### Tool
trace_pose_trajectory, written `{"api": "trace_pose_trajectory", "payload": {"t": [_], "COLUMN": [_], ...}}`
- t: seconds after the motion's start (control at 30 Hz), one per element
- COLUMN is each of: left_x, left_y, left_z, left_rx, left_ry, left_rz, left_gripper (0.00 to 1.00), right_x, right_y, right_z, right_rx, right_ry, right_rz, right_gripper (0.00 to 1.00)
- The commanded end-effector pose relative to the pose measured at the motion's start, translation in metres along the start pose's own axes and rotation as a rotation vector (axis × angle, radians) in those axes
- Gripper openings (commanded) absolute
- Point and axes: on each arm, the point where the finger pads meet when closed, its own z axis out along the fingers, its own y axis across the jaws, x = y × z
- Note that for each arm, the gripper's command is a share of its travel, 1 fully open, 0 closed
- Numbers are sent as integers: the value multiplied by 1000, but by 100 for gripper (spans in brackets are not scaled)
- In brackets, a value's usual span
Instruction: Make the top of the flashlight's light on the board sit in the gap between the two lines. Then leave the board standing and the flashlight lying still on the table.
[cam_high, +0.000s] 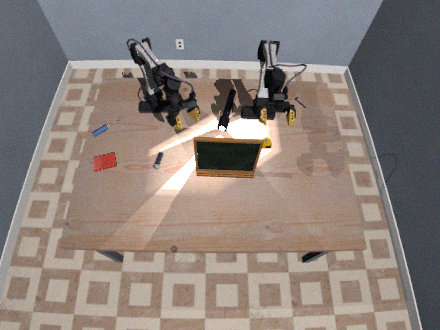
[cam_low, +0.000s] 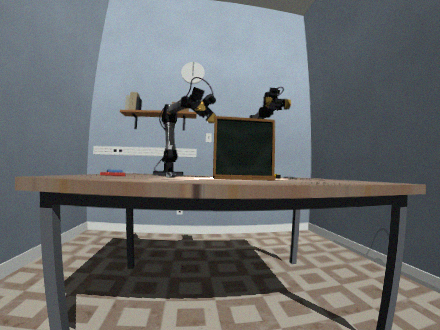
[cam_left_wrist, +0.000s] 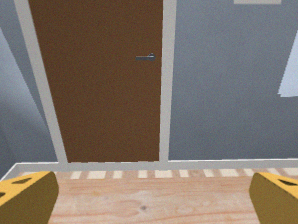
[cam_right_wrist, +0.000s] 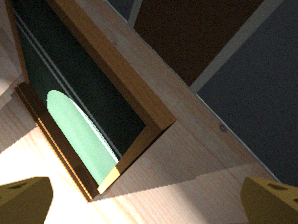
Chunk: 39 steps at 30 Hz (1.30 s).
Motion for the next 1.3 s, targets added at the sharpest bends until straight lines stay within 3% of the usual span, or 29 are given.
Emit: {"api": "trace_pose_trajectory", "payload": {"t": [0.0,0.33,0.47,0.9,1.27], "left_x": [15,15,15,15,15], "left_y": [0,0,0,0,0], "left_z": [3,3,3,3,3], "left_rx": [2,2,2,2,2], "left_ry": [41,41,41,41,41], "left_rz": [-7,-7,-7,-7,-7], "left_gripper": [100,100,100,100,100], "right_x": [-3,12,19,38,58], "right_y": [-23,-84,-96,-167,-191], "right_z": [-14,-53,-51,-119,-149], "right_rx": [71,256,286,548,658], "right_ry": [-66,-168,-179,-377,-445], "right_rz": [82,261,300,491,558], "right_gripper": [100,100,100,100,100]}}
